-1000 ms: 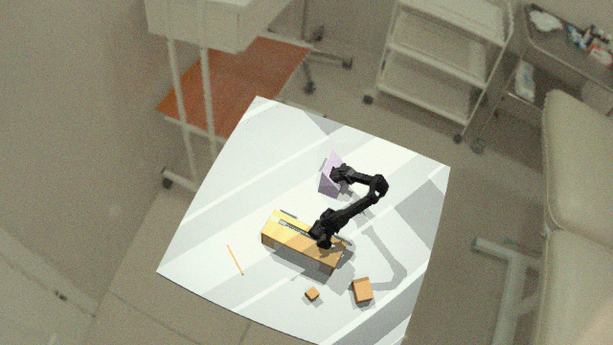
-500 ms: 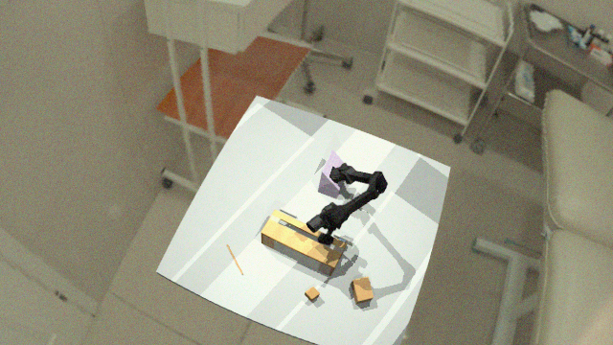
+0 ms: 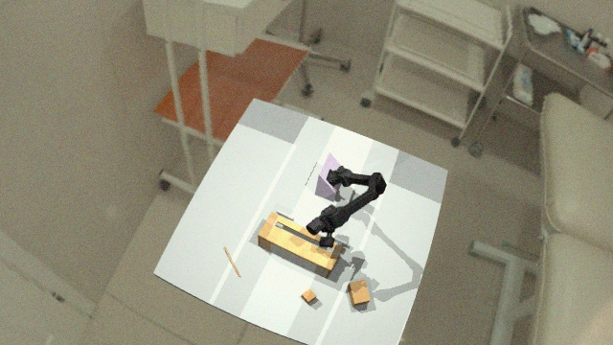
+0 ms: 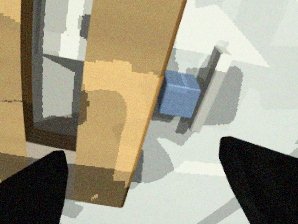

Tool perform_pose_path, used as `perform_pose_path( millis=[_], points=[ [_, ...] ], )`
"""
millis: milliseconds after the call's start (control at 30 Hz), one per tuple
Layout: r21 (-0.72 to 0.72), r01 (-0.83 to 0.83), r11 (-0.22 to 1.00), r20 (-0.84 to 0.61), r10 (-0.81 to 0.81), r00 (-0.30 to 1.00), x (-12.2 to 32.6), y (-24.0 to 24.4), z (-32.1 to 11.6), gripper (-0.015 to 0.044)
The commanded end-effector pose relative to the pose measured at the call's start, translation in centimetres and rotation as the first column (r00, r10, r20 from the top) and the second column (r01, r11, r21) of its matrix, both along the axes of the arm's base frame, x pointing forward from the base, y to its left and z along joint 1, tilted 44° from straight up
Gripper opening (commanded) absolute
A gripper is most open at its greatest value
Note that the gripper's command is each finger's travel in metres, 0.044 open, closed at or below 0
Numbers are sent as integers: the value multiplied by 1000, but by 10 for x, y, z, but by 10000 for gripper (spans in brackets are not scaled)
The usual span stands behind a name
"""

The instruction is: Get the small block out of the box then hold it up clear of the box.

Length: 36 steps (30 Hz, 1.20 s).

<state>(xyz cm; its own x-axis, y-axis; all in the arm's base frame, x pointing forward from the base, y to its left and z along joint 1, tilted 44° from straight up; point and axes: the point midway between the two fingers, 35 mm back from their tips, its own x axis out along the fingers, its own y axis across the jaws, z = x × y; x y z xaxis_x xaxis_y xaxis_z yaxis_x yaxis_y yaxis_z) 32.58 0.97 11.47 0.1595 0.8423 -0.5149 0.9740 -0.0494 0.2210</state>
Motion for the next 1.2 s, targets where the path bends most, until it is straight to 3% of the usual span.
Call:
perform_pose_path(
  millis=[0,167,300,433,767,967,1167],
  points=[
    [-181,-189,965,357,243,902,-3,2,7,285],
    [-457,-327,827,635,561,531,-8,8,12,285],
    [-683,-316,659,661,741,116,-13,12,16,285],
    [-814,-239,529,571,803,-168,-16,16,19,285],
    [-955,14,295,221,745,-629,-21,20,25,285],
    [-960,204,190,-49,605,-795,-24,23,28,285],
    [-905,407,119,-332,399,-855,-27,25,31,285]
  ],
)
